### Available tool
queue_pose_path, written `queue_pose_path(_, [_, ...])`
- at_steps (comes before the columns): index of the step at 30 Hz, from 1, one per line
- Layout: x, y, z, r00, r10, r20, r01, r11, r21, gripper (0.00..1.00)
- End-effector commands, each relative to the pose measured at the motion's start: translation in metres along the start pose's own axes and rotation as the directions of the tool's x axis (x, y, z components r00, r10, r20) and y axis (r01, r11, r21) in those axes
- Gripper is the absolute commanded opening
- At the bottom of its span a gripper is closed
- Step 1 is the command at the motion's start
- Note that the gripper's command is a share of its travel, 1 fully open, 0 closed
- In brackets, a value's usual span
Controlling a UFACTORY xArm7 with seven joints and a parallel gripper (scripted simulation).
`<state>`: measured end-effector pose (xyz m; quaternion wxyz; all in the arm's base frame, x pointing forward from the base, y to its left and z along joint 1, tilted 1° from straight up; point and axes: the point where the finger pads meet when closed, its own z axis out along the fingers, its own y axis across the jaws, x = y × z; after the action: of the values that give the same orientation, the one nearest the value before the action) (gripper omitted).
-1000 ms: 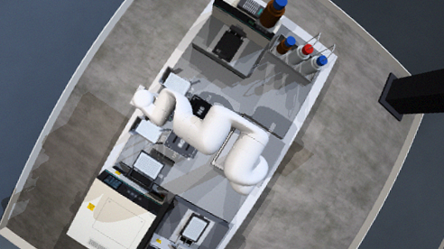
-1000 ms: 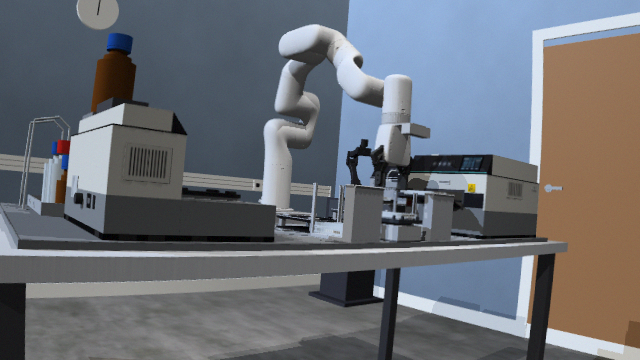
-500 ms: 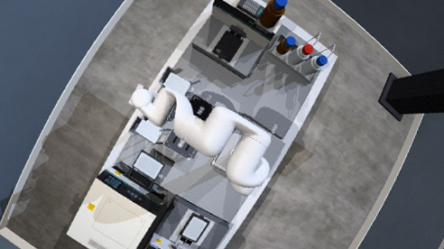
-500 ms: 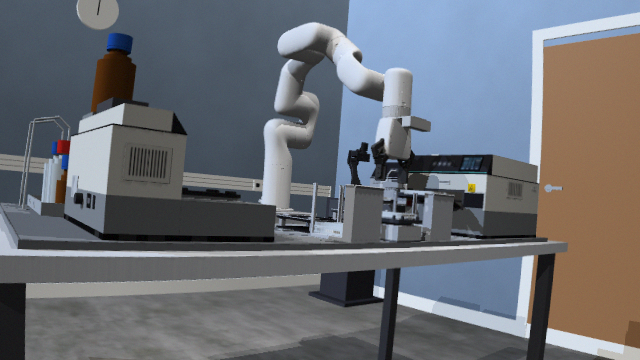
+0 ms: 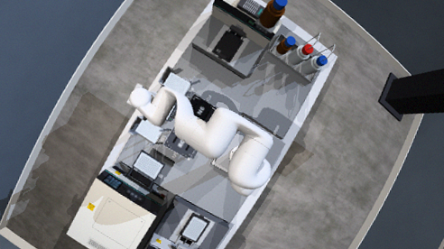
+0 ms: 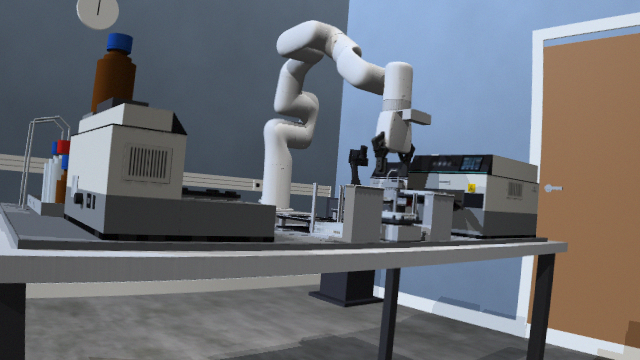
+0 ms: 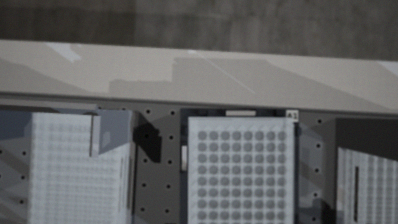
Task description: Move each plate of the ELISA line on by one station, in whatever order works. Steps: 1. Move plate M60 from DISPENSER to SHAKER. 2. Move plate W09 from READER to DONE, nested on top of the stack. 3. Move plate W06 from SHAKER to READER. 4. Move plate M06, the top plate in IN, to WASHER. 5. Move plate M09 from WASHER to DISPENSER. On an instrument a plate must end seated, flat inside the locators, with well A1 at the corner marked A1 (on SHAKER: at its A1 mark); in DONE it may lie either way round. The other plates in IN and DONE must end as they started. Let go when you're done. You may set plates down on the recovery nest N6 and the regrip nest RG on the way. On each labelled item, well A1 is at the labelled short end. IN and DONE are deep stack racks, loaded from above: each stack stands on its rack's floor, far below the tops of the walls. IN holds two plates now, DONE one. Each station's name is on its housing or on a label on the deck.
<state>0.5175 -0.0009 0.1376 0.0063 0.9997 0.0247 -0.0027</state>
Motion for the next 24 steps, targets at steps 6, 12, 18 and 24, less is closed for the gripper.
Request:
queue_pose_path(6, [0.001, 0.0, -0.012, 1.0, 0.0, -0.005, 0.0, 1.0, 0.0, 1.0])
queue_pose_path(12, [0.001, 0.0, -0.02, 1.0, 0.0, -0.005, 0.0, 1.0, 0.0, 1.0])
queue_pose_path(18, [0.001, 0.0, -0.028, 1.0, 0.0, -0.005, 0.0, 1.0, 0.0, 1.0])
queue_pose_path(24, [0.001, 0.0, -0.033, 1.0, 0.0, -0.005, 0.0, 1.0, 0.0, 1.0])
